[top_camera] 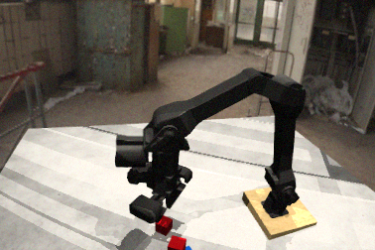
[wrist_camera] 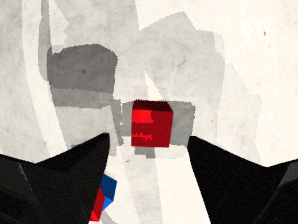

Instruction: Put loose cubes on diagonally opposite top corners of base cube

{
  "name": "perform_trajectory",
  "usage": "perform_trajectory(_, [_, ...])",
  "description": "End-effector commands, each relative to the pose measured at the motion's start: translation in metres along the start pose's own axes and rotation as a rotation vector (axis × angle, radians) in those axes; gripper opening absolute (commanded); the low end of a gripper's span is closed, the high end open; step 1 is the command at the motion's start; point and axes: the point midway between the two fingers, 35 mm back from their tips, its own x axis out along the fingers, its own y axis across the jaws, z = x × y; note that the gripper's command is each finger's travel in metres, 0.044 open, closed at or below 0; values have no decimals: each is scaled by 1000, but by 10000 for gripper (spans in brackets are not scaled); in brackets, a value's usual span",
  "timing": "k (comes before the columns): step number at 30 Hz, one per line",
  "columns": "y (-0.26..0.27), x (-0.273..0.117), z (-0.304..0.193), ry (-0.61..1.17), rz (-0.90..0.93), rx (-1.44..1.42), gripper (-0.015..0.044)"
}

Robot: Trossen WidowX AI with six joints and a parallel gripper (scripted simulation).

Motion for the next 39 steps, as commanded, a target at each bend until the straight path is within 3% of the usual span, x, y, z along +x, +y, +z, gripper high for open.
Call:
perform_trajectory(1, [-2,9,-2,14,-13,2,265])
perform_trajectory(27, [-3,42,-3,15,-13,2,265])
perform_trajectory(33, [-3,42,-3,15,-13,2,107])
perform_trajectory(39, [-2,37,-2,14,-13,2,105])
